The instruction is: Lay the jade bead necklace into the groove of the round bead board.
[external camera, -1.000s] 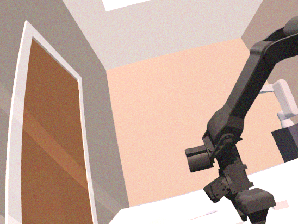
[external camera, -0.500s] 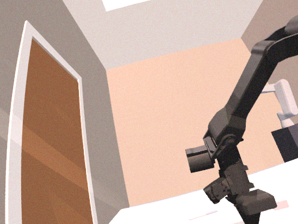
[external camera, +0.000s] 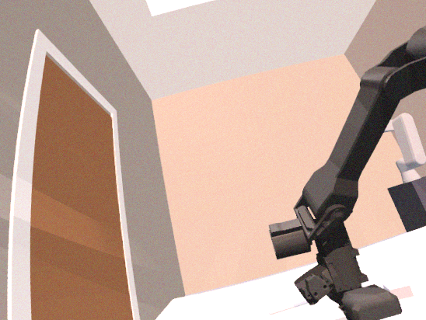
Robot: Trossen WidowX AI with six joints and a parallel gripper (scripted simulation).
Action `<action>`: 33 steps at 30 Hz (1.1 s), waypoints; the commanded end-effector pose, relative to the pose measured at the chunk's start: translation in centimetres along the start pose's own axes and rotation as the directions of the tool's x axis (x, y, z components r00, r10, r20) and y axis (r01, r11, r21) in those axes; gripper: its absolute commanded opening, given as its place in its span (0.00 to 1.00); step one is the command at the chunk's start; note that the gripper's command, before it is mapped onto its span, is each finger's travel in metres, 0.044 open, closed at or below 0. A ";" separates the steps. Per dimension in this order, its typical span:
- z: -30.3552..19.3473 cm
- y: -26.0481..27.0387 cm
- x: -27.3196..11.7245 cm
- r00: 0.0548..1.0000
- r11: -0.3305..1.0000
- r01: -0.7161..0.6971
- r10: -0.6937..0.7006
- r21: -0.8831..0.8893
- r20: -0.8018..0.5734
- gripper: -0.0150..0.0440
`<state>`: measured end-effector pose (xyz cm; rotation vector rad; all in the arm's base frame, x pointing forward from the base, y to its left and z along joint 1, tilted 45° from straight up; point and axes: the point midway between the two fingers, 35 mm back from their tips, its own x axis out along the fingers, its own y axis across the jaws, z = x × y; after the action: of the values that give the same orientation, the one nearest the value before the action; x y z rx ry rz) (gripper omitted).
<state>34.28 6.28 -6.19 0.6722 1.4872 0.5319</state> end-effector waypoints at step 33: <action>-0.3 -0.1 0.8 1.000 1.000 -0.001 0.001 0.007 -0.009 0.25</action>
<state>33.95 6.79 -6.80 0.6766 1.4983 0.5312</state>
